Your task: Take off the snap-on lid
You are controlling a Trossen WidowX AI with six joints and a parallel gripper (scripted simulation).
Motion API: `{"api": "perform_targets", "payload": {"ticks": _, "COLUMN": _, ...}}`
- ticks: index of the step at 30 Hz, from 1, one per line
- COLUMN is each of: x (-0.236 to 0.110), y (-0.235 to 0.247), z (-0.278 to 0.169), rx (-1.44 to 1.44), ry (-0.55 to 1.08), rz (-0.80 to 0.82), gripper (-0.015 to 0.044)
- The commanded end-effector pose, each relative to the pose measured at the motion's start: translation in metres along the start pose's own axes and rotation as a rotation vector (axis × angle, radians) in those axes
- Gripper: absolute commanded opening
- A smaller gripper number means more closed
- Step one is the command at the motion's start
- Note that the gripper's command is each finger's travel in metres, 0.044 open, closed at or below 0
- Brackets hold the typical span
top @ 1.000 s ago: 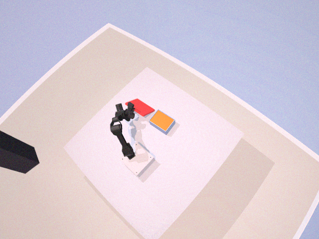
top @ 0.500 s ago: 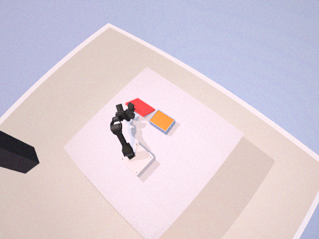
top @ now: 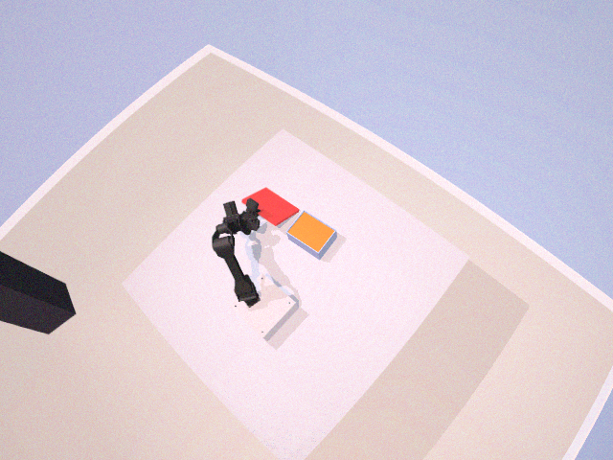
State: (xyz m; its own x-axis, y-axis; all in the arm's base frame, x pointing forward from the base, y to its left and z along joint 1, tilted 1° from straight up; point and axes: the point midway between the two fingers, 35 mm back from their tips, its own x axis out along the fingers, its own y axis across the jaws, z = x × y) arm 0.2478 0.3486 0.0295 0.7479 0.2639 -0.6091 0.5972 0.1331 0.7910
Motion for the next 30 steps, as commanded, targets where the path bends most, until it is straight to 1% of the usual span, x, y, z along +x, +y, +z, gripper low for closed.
{"api": "perform_targets", "payload": {"ticks": 1, "x": 0.005, "y": -0.011, "z": 0.002, "rx": -0.012, "ry": -0.006, "rz": -0.019, "gripper": 0.0}}
{"api": "perform_targets", "payload": {"ticks": 30, "x": 0.02, "y": -0.029, "z": 0.003, "rx": -0.012, "ry": -0.006, "rz": -0.019, "gripper": 0.0}}
